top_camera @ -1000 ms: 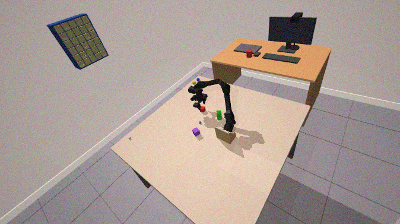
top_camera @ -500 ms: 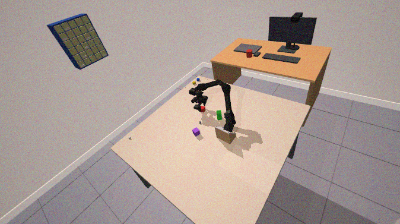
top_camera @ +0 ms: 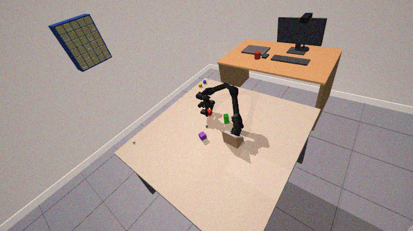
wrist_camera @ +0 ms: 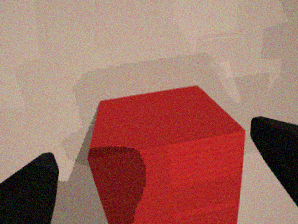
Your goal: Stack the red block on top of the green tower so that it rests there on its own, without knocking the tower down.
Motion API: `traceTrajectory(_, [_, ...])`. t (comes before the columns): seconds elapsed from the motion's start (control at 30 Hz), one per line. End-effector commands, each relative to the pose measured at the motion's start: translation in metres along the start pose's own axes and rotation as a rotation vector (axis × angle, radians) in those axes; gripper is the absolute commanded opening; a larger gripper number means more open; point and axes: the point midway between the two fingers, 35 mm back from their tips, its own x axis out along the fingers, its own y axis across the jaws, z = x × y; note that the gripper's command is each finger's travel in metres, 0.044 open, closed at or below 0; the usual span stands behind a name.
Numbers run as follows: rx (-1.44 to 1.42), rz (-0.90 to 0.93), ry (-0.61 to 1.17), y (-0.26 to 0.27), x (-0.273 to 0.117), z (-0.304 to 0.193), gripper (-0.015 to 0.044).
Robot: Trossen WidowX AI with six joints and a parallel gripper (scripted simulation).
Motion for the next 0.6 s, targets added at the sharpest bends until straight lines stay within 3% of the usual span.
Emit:
traceTrajectory(0.0, [-0.006,-0.005,0.000,-0.0004,0.0004,0.0001,0.0440])
traceTrajectory(0.17, [-0.006,-0.005,0.000,-0.0004,0.0002,0.0001,0.0440])
traceTrajectory(0.47, [-0.006,-0.005,0.000,-0.0004,0.0002,0.0001,0.0204])
traceTrajectory(0.57, [-0.006,-0.005,0.000,-0.0004,0.0002,0.0001,0.0184])
